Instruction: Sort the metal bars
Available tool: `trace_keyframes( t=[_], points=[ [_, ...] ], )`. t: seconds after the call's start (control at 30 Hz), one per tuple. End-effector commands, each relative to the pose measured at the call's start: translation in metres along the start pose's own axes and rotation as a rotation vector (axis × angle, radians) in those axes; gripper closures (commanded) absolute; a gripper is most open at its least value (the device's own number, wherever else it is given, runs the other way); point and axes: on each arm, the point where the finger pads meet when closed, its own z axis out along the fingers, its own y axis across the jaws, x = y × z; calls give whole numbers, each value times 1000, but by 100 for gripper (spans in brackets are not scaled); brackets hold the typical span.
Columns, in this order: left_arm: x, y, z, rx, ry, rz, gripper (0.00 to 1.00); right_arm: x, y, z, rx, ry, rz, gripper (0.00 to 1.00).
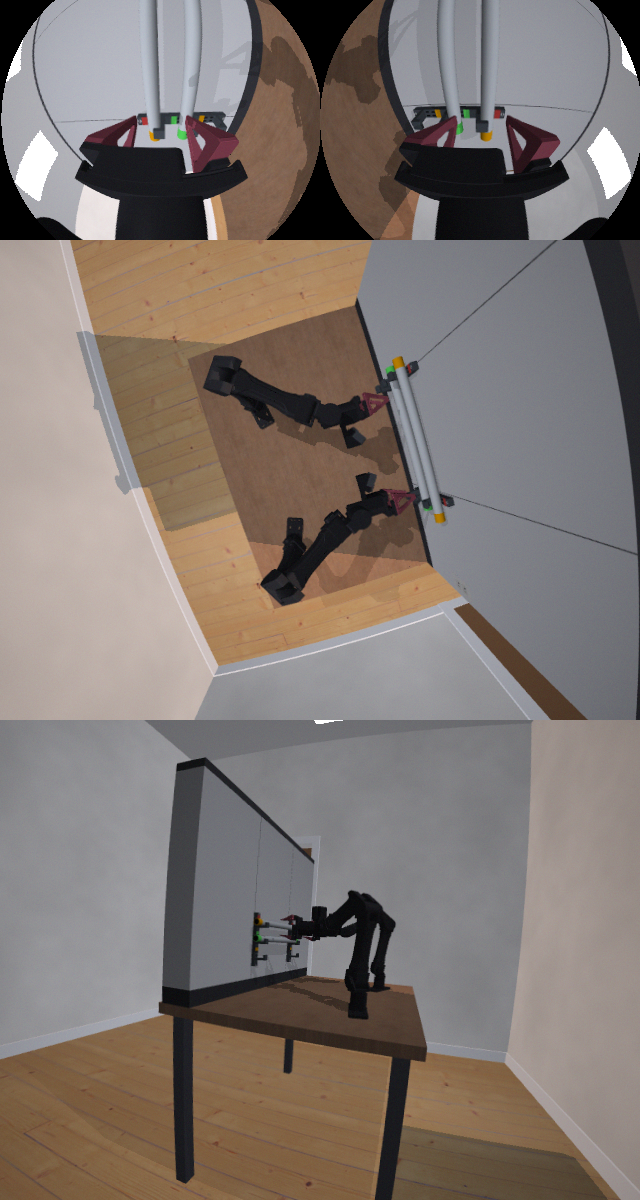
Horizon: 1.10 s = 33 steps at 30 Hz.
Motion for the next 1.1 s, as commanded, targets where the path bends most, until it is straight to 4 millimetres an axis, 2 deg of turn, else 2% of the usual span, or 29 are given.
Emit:
trace_keyframes(
  t=[0.0,1.07],
  points=[
    [0,16,6,-23,0,-21,26,1,-12,7,15,-1,13,26],
    [0,17,44,-23,0,-21,26,1,-13,46,15,-1,13,26]
  ],
)
